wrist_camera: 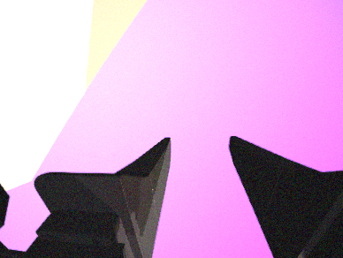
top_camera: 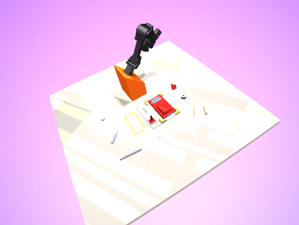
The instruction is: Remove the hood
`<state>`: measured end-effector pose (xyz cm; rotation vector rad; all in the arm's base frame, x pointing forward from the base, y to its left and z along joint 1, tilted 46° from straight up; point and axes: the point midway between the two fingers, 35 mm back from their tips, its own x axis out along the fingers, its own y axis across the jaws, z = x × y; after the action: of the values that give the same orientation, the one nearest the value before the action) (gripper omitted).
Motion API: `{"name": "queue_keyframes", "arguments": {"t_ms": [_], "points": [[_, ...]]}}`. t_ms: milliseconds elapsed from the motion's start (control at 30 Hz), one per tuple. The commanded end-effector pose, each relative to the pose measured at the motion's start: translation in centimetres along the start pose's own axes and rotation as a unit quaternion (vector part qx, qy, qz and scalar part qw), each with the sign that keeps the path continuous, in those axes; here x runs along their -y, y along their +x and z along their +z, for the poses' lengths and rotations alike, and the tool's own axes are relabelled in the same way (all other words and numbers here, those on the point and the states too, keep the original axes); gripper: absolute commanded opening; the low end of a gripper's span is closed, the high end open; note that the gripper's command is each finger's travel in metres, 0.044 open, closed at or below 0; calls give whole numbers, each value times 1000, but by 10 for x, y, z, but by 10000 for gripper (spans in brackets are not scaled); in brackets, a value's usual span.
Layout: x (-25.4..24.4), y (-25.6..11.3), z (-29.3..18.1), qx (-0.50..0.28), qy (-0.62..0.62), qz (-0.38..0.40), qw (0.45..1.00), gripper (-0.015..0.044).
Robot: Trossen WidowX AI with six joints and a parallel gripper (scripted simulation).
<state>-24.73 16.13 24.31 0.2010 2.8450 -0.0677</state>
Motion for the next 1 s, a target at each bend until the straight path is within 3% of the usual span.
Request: {"name": "queue_keyframes", "arguments": {"t_ms": [0, 267, 600, 967], "points": [[-2, 0, 1, 1, -2, 3, 1000, 246], [-95, -37, 36, 71, -97, 121, 985, 440], [-183, -132, 106, 196, -161, 235, 938, 440], [-214, -264, 183, 319, -183, 306, 878, 440]]}}
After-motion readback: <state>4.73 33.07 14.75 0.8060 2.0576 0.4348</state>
